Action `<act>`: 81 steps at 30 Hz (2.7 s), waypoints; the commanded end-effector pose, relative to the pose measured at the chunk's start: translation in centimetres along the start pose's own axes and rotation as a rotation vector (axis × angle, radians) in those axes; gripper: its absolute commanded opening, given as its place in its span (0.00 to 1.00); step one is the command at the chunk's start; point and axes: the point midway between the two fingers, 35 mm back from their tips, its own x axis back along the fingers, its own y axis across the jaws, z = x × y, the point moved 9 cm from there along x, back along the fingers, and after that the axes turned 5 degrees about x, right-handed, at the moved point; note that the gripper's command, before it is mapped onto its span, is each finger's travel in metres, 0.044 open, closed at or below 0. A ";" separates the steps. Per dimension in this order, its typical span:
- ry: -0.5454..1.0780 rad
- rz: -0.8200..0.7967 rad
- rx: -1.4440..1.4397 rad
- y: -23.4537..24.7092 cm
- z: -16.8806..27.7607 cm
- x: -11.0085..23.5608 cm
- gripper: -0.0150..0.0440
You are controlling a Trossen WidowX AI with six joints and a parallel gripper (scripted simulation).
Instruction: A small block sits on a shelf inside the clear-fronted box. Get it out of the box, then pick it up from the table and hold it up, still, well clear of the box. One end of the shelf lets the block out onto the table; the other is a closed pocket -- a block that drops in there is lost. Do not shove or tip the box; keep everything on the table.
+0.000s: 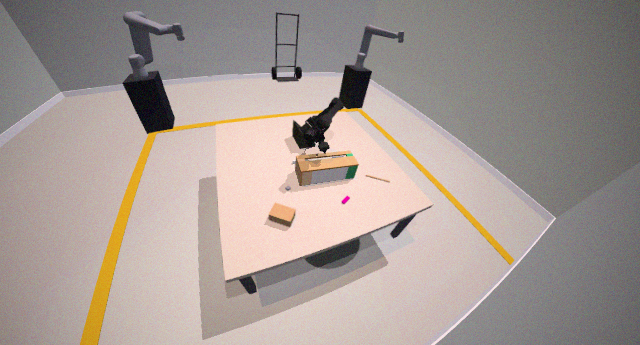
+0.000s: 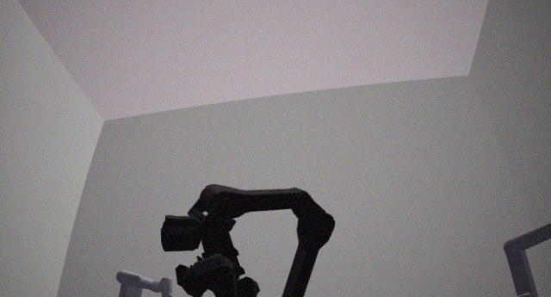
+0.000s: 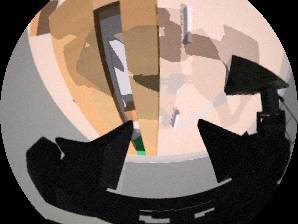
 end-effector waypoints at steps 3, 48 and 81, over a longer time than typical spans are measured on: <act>0.002 0.002 -0.008 0.2 -0.3 -1.1 0.93; 0.004 0.001 0.000 0.6 -1.2 -6.7 0.93; 0.007 0.002 -0.001 1.1 4.3 -8.6 0.93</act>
